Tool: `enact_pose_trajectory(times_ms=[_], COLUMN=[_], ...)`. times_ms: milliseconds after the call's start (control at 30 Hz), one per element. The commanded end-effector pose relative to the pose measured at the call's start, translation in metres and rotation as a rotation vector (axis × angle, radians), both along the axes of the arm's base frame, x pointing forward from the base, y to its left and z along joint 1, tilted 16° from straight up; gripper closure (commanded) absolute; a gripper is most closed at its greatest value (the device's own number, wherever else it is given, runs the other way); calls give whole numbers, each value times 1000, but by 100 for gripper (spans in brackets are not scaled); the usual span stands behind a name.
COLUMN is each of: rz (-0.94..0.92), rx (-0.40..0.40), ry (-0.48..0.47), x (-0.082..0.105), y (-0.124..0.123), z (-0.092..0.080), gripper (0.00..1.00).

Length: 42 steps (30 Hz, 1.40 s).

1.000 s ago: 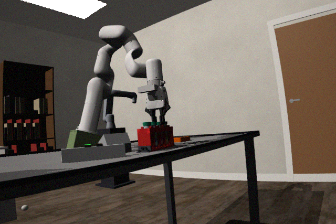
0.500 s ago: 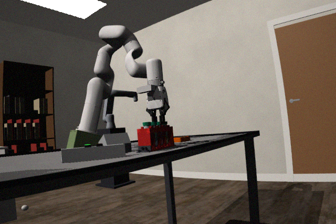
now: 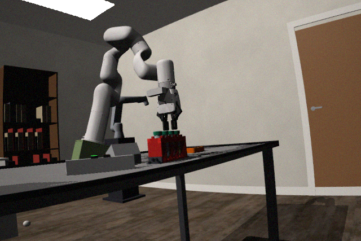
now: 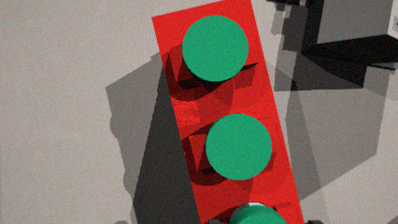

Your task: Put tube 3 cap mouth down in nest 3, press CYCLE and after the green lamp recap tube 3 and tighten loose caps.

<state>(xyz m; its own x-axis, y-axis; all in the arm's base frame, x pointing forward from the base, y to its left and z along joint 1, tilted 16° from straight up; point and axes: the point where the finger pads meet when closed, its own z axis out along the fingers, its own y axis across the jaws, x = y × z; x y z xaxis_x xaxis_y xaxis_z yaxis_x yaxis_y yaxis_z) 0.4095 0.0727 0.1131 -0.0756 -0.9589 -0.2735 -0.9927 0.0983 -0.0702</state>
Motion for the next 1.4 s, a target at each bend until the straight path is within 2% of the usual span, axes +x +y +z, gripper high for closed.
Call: enact_pose_trajectory(times_ms=[0, 233, 300, 400, 433, 500, 567, 833, 1100, 1367], rz=[0, 0, 0, 240, 297, 297, 463, 468, 468, 468], rx=[0, 0, 0, -24, -30, -30, -47, -47, -47, -47], ry=[-1, -1, -1, -68, -84, -84, -130, -131, -131, -131], x=[0, -2, -2, 2, 3, 3, 6, 15, 15, 17], y=[-2, -8, -8, -32, -39, -39, -55, -107, -107, -101], z=[9, 29, 29, 23, 21, 21, 17, 4, 4, -20], gripper=[54, 54, 54, 54, 54, 54, 54, 54, 54, 54])
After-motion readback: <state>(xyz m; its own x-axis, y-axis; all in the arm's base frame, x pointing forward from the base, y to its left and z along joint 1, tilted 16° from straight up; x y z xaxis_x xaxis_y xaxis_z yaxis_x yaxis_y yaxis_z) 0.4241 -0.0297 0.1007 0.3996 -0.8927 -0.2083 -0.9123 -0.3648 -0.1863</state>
